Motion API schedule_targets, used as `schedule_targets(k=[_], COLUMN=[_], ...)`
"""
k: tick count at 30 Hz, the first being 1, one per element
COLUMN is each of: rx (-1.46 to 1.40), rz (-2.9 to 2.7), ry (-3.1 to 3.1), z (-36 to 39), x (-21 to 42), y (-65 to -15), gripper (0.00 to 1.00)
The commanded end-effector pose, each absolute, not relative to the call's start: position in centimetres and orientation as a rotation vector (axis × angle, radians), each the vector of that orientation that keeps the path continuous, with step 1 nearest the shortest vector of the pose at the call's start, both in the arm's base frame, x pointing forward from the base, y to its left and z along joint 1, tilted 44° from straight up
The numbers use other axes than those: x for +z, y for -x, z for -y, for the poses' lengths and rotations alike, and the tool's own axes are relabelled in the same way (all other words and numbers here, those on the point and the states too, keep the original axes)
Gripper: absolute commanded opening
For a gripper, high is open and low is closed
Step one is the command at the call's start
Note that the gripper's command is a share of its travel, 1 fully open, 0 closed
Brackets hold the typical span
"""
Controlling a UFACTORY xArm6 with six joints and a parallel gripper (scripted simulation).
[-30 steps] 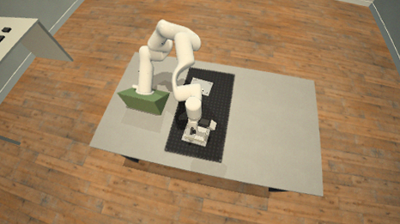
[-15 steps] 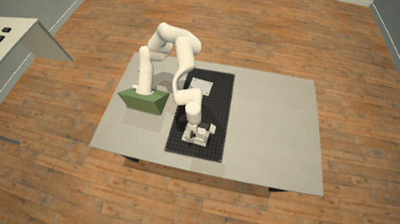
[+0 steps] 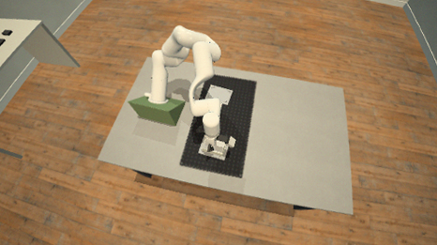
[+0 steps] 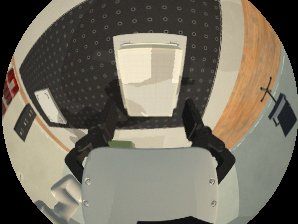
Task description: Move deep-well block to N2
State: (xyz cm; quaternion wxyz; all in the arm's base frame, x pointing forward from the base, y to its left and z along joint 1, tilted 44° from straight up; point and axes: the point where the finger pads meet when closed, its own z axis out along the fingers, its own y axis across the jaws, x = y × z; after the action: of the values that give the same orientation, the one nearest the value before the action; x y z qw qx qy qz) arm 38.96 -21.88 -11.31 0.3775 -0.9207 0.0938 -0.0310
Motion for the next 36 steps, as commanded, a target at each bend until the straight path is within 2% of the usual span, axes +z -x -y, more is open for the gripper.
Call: schedule_targets(k=[1, 36], rx=[-0.084, -0.084], rz=[-0.24, -0.24], ry=[2.357, 2.357], z=[21.7, 18.3], x=[-11.6, -15.1], y=[-39.1, -39.8], gripper=[1.0, 1.0])
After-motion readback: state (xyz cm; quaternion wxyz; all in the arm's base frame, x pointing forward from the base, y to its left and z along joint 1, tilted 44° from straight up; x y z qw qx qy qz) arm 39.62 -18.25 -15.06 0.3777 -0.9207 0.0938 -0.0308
